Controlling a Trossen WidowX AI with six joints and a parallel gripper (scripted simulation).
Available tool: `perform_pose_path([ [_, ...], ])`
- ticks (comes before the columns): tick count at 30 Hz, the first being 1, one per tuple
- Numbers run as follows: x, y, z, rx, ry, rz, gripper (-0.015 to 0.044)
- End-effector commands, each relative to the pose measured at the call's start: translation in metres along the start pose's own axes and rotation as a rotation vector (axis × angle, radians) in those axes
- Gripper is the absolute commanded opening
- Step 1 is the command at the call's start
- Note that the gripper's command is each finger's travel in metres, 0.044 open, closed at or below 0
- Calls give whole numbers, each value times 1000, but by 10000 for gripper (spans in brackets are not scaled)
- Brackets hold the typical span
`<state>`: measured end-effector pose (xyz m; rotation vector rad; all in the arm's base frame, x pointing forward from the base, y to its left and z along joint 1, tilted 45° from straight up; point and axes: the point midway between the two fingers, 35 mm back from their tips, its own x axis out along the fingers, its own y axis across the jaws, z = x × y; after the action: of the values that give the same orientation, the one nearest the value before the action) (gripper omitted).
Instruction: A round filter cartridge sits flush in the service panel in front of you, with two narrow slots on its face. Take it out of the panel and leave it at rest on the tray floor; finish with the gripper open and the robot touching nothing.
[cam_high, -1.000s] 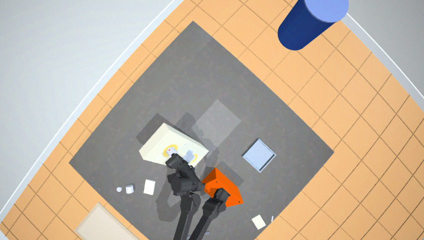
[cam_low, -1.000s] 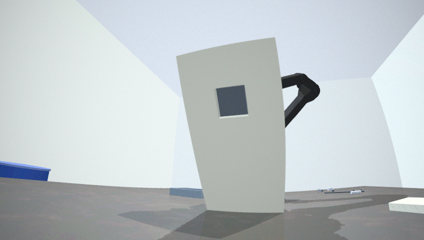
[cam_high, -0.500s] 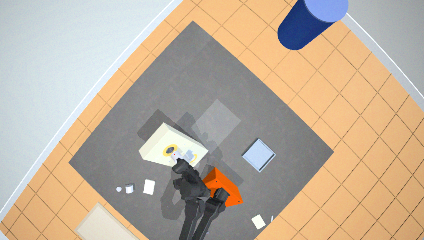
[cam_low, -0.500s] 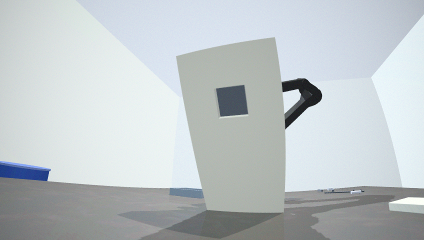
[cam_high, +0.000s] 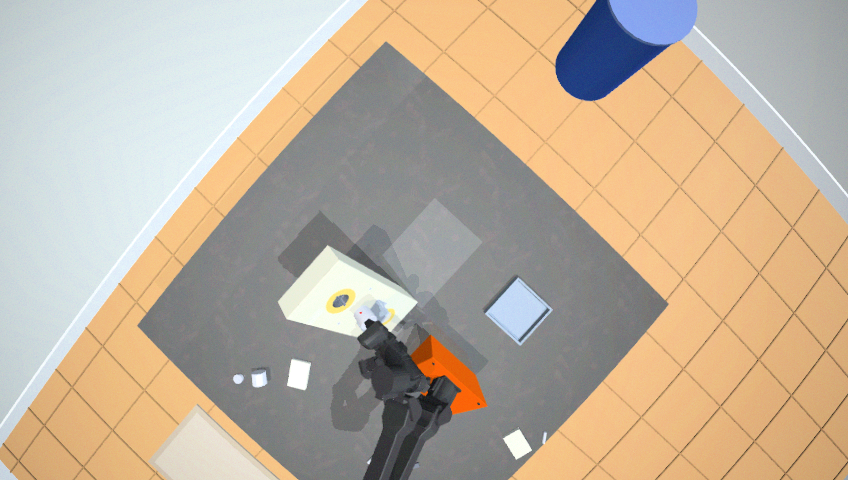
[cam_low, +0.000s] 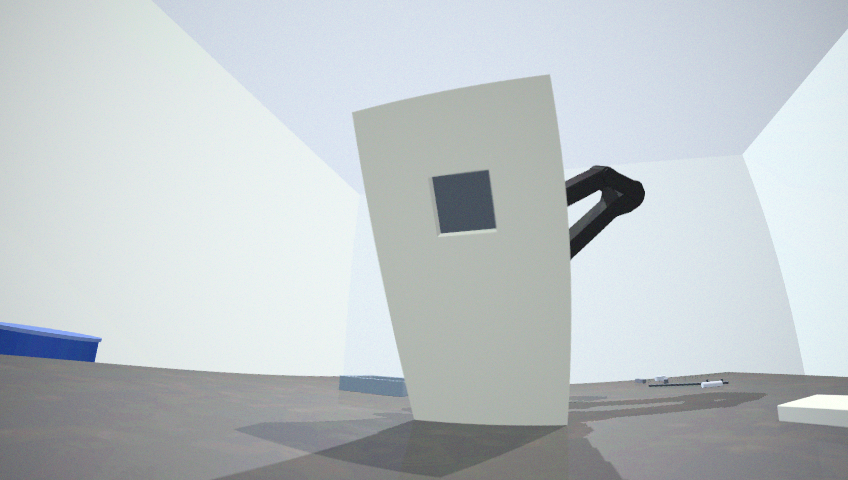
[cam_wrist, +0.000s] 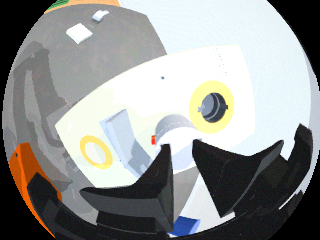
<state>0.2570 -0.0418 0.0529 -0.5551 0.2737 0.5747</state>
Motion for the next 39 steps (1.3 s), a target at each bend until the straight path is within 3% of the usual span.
perform_pose_path([
  [1,0,10,-2,7,4,-1,0],
  [2,0,11,-2,7,4,-1,0],
  [6,0,6,-1,2,0,2,101],
  [18,0,9,-2,6,4,-1,101],
  [25,-8,-58,13,5,4,-2,101],
  [29,-9,-65,16,5,4,-2,101],
  [39,-55,-127,29,-3,8,-12,364],
])
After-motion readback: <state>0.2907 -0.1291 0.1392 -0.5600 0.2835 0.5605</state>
